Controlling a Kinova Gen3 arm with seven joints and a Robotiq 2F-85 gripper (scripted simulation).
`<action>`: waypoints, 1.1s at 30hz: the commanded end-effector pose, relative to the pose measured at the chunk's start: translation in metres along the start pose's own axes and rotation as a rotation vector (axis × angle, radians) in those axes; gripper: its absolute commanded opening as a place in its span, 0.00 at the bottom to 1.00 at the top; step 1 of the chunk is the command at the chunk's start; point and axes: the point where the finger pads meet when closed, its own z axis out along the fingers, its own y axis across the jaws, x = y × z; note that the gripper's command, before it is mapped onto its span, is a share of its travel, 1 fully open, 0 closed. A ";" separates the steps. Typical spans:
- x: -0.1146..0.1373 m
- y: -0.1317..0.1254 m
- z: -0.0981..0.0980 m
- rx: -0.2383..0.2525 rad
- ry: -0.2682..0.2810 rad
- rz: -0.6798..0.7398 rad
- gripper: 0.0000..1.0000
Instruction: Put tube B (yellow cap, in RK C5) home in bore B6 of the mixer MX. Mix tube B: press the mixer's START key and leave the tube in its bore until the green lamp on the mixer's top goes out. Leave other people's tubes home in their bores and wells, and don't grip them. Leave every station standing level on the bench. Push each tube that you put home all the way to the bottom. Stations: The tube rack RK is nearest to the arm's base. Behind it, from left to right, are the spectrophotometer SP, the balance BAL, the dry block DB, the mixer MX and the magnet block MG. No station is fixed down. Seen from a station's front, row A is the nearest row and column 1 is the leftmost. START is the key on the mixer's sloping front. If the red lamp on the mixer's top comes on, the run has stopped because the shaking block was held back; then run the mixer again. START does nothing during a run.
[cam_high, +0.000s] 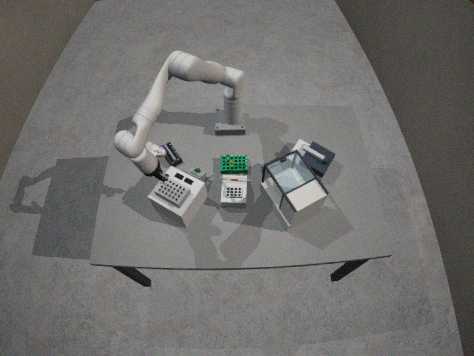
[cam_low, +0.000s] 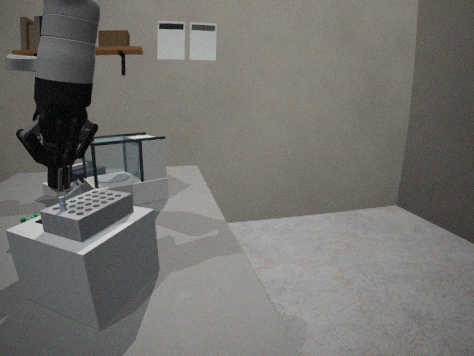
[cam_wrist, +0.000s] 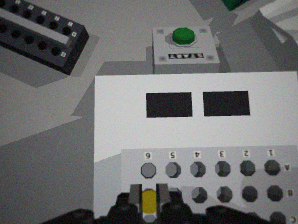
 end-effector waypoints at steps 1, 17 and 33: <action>0.000 0.000 0.000 0.000 -0.002 0.000 0.10; -0.001 0.000 0.003 0.000 -0.002 0.000 0.10; -0.002 0.000 0.007 0.000 -0.002 0.000 0.10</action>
